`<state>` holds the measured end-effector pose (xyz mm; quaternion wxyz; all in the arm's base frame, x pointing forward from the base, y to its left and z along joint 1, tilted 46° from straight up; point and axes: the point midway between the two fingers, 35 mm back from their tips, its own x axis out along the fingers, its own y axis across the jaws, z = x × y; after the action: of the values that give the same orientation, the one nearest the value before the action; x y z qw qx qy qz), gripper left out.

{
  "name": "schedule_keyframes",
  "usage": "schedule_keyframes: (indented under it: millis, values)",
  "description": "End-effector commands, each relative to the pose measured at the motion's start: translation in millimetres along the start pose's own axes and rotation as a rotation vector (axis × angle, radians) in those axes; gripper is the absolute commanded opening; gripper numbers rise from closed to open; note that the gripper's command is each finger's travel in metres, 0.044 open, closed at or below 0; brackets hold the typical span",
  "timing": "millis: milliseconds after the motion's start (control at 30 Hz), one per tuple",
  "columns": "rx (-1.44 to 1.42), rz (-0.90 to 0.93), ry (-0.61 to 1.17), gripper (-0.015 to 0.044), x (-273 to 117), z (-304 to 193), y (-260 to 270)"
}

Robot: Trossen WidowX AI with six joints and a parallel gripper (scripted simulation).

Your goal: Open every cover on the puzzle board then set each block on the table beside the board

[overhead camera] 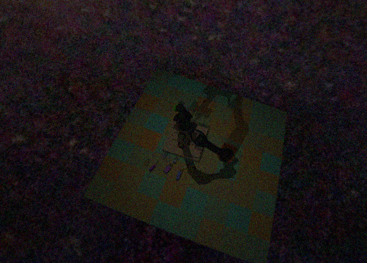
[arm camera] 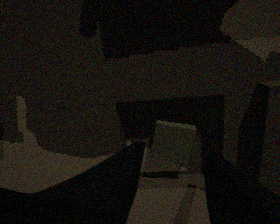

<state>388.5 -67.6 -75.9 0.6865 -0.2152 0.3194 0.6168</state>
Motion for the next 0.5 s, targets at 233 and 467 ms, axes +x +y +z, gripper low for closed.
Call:
schedule_keyframes:
  millis: [233, 467]
  values:
    - [0.006, 0.000, -0.005, 0.0144, 6.9, 0.4, 0.5]
    - [0.006, 0.000, -0.005, 0.0144, 11.7, 0.5, 0.5]
